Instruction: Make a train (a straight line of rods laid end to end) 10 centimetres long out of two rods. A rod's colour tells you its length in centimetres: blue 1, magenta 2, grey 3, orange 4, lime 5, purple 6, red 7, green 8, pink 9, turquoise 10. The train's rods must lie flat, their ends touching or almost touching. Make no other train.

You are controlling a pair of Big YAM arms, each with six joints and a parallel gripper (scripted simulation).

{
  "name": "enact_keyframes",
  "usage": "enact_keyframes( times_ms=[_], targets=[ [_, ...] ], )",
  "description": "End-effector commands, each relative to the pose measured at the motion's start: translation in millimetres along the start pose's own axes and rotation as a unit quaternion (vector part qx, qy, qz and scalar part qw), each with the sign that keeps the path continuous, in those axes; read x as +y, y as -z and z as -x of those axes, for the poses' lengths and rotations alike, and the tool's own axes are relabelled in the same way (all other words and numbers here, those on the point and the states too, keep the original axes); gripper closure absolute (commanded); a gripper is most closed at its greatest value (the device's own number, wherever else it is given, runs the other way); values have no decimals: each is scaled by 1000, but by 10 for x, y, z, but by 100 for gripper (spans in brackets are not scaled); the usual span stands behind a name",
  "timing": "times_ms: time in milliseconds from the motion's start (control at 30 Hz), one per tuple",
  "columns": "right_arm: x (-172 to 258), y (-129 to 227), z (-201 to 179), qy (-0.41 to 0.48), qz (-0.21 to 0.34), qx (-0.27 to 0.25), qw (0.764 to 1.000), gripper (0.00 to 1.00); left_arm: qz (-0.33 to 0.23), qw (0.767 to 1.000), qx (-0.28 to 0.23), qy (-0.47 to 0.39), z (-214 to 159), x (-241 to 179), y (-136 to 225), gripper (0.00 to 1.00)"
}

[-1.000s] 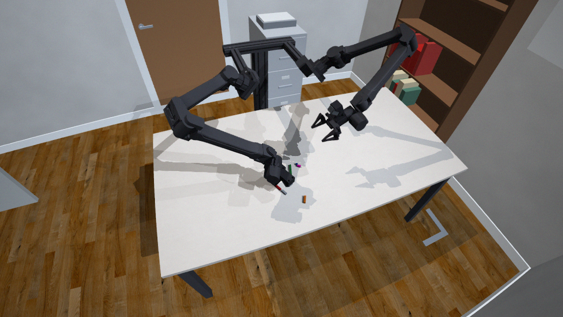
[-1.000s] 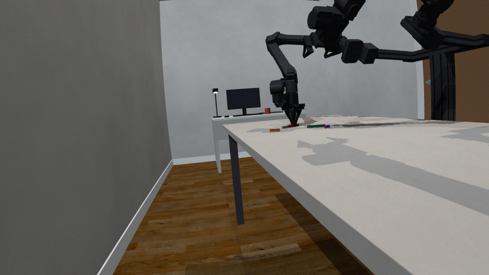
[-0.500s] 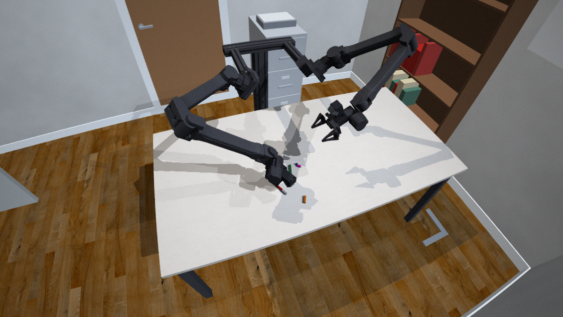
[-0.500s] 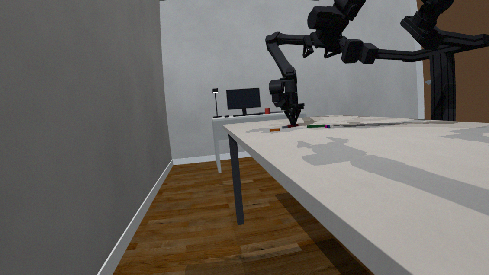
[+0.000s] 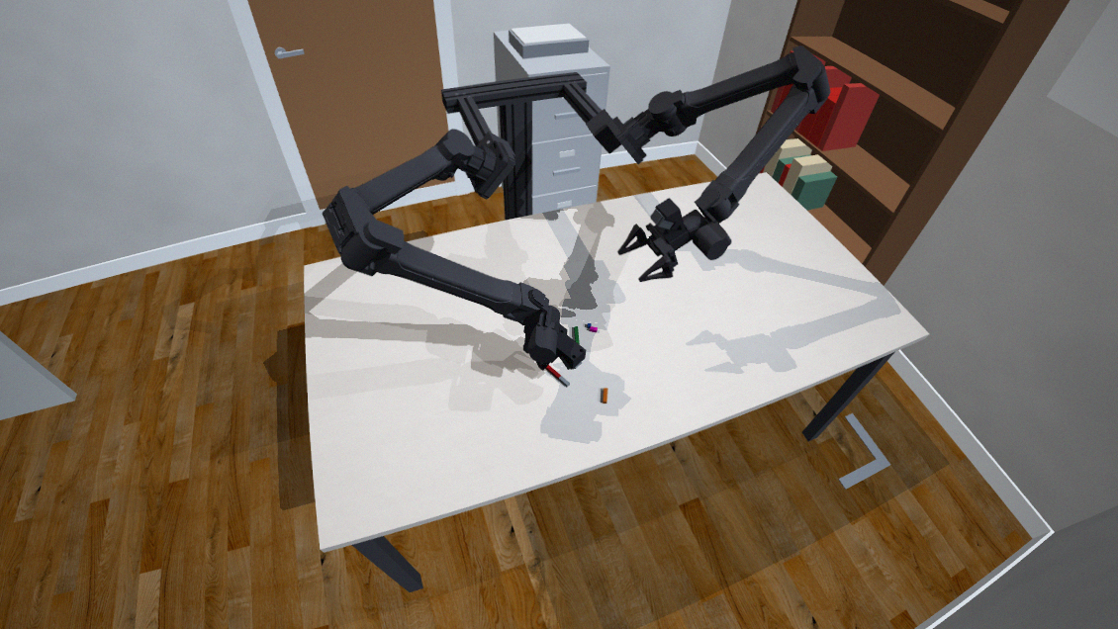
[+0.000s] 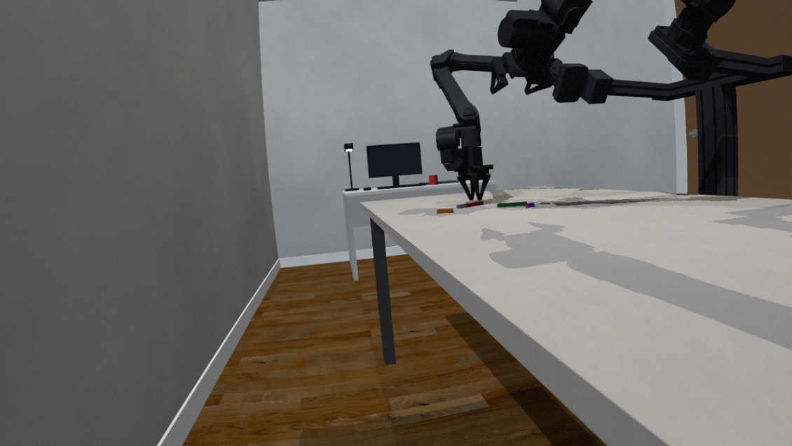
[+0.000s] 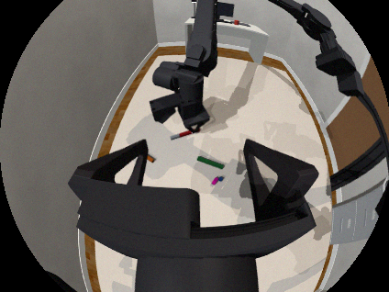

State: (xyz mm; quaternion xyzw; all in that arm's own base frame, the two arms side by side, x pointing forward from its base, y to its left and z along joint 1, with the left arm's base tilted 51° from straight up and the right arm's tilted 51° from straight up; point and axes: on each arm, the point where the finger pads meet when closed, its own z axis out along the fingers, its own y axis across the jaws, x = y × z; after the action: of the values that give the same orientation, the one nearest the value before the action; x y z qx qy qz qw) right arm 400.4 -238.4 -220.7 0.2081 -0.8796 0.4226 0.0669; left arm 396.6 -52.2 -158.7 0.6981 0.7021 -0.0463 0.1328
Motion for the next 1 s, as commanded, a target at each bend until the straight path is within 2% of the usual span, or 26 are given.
enact_keyframes(
  times_ms=[0,200,367,467,667,967],
  targets=[
    [15,291,16,3,-2,-10,1000,67,9,1000,-2,-7,65,82,26,0],
    [15,558,6,2,-3,-10,1000,0,9,1000,-2,-7,65,82,26,0],
    [10,795,8,1,-4,-15,1000,0,9,1000,-2,-7,65,82,26,0],
    [-9,848,43,17,-9,-38,999,0,9,1000,-2,-7,65,82,26,0],
    [-33,729,-46,14,-6,-59,998,0,9,1000,-2,-7,65,82,26,0],
    [62,717,-9,18,-4,-141,990,0,9,1000,-2,-7,65,82,26,0]
  ],
)
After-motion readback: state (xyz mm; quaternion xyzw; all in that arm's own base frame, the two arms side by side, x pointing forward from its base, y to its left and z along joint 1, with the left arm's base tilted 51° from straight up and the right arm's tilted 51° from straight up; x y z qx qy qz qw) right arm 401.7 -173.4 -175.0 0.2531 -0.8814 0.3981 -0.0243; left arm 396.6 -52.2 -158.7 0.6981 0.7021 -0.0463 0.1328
